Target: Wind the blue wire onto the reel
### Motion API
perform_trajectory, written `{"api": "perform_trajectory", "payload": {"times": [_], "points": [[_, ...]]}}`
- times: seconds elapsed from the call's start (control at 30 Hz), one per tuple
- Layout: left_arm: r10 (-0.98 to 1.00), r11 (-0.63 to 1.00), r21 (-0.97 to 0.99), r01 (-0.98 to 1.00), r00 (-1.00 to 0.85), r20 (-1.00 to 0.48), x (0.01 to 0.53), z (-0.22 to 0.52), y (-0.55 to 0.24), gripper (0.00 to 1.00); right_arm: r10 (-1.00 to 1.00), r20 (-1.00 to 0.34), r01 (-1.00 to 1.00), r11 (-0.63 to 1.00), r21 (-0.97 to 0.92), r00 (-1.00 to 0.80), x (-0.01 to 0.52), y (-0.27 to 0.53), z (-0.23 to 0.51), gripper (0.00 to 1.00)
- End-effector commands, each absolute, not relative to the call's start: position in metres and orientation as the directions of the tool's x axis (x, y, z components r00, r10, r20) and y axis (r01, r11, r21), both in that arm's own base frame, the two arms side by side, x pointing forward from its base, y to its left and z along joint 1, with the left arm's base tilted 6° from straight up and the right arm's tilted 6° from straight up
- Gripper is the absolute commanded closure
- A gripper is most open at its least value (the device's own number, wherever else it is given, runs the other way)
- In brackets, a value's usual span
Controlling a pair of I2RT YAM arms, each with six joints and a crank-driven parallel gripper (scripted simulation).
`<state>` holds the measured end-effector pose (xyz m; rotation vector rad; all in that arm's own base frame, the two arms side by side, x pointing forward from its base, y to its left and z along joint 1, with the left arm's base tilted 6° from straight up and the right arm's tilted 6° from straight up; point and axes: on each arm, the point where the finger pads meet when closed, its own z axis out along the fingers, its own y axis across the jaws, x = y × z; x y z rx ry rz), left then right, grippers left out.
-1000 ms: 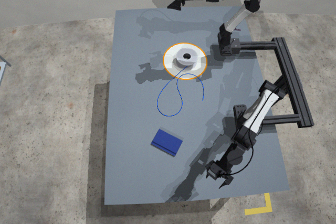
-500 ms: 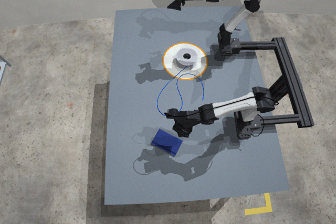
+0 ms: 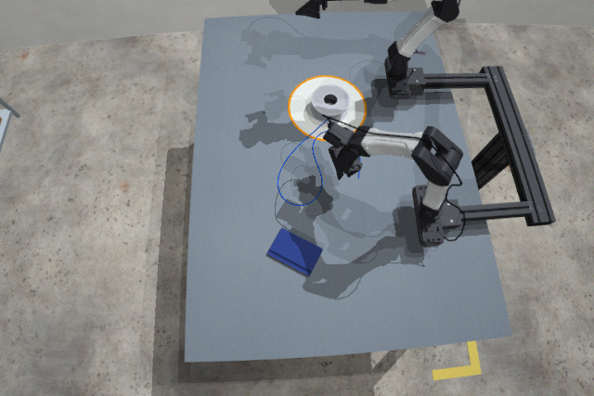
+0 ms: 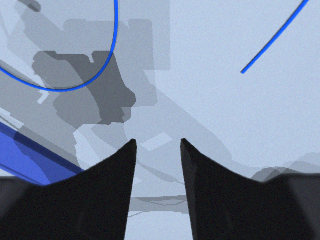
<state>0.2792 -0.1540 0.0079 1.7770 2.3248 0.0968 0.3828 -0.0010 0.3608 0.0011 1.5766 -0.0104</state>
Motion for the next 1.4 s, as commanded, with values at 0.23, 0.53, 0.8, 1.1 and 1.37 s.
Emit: {"api": "perform_trajectory", "payload": {"times": [0.23,0.53,0.8,1.1,1.37], "points": [[0.995,-0.098,0.092,0.991,0.095,0.036,0.226,-0.002,-0.197,0.67,0.0,-1.0,0.0,1.0,0.0,0.0,0.382,0.0,0.36,0.0],[0.971,-0.228,0.048,0.972,0.224,0.082,0.202,-0.009,-0.21,0.7,0.0,-1.0,0.0,1.0,0.0,0.0,0.382,0.0,0.36,0.0],[0.97,-0.233,0.046,0.971,0.228,0.084,0.194,-0.018,-0.2,0.7,0.0,-1.0,0.0,1.0,0.0,0.0,0.382,0.0,0.36,0.0],[0.97,-0.233,0.046,0.971,0.228,0.084,0.2,-0.023,-0.207,0.7,0.0,-1.0,0.0,1.0,0.0,0.0,0.382,0.0,0.36,0.0],[0.97,-0.233,0.046,0.971,0.228,0.084,0.208,-0.04,-0.214,0.7,0.0,-1.0,0.0,1.0,0.0,0.0,0.382,0.0,0.36,0.0]]}}
